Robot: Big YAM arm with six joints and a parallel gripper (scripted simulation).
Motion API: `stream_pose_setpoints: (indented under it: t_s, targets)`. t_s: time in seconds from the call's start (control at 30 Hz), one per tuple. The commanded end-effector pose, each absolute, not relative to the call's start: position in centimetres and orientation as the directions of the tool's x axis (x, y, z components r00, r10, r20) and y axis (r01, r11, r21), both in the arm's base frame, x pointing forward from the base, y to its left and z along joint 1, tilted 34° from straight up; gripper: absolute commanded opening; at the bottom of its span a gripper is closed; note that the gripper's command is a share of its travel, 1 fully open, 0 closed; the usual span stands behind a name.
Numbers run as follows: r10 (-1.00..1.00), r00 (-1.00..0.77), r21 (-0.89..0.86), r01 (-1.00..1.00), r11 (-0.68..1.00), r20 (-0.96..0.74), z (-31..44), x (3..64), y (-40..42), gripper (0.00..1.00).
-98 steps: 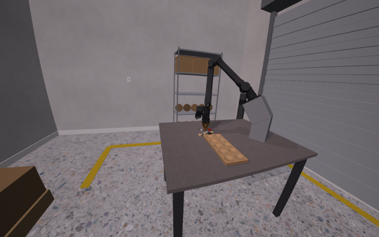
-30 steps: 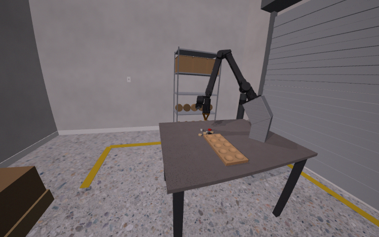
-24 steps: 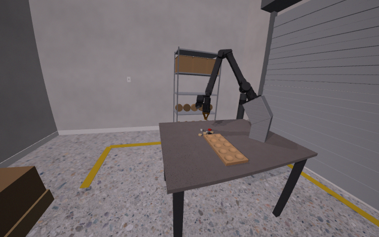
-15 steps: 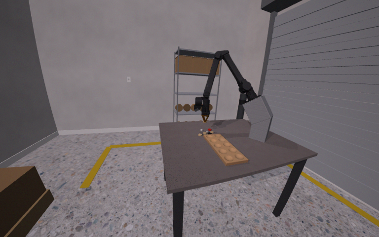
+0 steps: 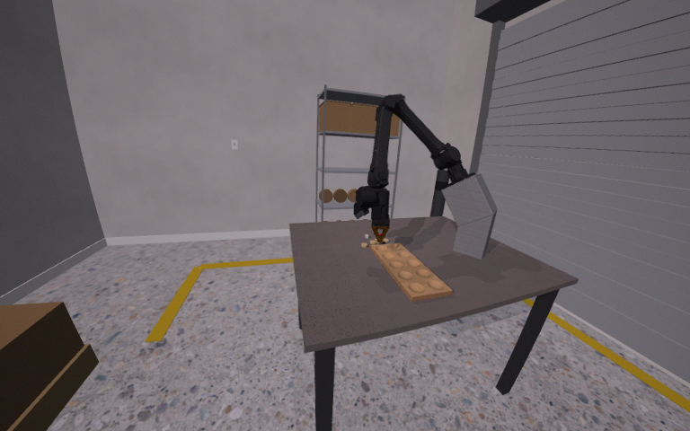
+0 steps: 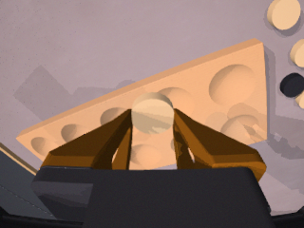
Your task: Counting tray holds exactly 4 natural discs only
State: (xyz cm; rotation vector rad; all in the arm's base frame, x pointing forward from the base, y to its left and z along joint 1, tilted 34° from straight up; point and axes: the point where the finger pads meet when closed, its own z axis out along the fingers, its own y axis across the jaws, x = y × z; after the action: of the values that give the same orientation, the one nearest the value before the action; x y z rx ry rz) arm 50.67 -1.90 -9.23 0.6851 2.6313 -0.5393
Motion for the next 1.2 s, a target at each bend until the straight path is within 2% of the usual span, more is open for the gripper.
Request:
stream_pose_setpoints:
  t_s: [0.0,0.23,0.47,0.63,0.8,1.0,1.1,1.17]
  targets:
    - [0.441,-0.774,-0.234,0.582,0.779,-0.455,-11.0,52.3,4.3,0.0]
    - [0.416,-0.767,-0.245,0.579,0.778,-0.489,-16.4,51.1,15.7,0.0]
    - [0.401,-0.76,-0.247,0.577,0.779,-0.511,-18.9,49.7,20.3,0.0]
    - [0.439,-0.725,-0.21,0.614,0.761,-0.53,-17.1,51.4,19.3,0.0]
    - [0.417,-0.748,-0.241,0.594,0.767,-0.516,-22.7,51.7,16.8,0.0]
    - [0.417,-0.749,-0.243,0.594,0.767,-0.515,-25.7,52.5,14.9,0.0]
    - [0.416,-0.75,-0.244,0.593,0.768,-0.515,-26.2,52.6,14.6,0.0]
    - [0.397,-0.746,-0.207,0.572,0.794,-0.535,-24.1,53.4,17.3,0.0]
